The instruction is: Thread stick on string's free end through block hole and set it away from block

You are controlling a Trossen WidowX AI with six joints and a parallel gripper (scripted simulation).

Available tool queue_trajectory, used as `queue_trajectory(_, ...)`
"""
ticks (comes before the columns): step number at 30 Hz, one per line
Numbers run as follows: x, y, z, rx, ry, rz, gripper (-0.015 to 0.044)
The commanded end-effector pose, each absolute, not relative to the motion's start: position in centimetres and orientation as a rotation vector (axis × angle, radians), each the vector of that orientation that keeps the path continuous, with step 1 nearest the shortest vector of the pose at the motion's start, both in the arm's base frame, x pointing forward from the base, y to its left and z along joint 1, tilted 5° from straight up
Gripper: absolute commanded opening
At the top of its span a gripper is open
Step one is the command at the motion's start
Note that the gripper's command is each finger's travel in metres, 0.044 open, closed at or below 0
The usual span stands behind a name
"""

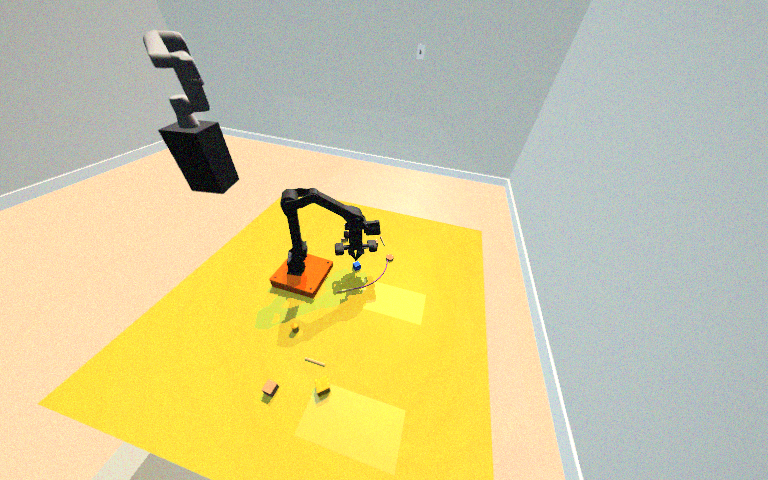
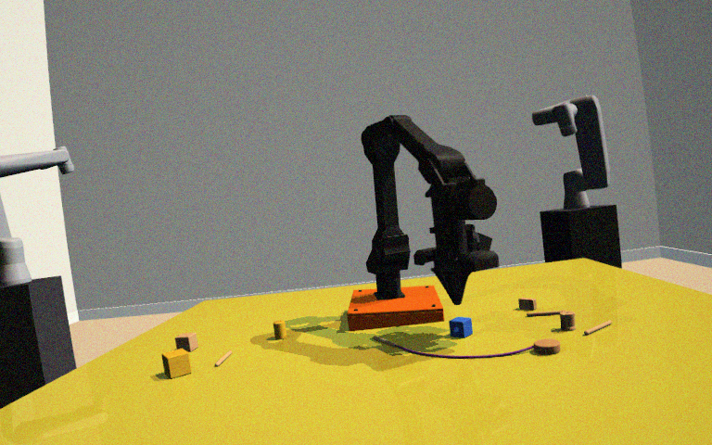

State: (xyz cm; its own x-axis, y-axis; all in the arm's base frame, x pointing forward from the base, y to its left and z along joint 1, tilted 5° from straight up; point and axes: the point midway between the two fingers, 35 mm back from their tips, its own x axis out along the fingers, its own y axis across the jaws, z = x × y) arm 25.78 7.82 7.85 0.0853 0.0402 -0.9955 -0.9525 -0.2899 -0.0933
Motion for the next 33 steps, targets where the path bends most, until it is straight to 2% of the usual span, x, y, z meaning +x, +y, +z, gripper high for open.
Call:
queue_trajectory(1, 25.78, 7.82, 7.85, -1.443, 0.967, 1.365, 0.0000)
queue_trajectory(4, 25.78, 7.82, 7.85, -1.443, 0.967, 1.365, 0.0000)
queue_trajectory(13, 25.78, 7.82, 7.85, -1.443, 0.967, 1.365, 0.0236)
queue_trajectory(14, 25.78, 7.82, 7.85, -1.443, 0.967, 1.365, 0.0241)
queue_trajectory(15, 25.78, 7.82, 7.85, -1.443, 0.967, 1.365, 0.0241)
queue_trajectory(24, 25.78, 7.82, 7.85, -1.443, 0.967, 1.365, 0.0005)
queue_trajectory(33, 25.78, 7.82, 7.85, -1.443, 0.967, 1.365, 0.0000)
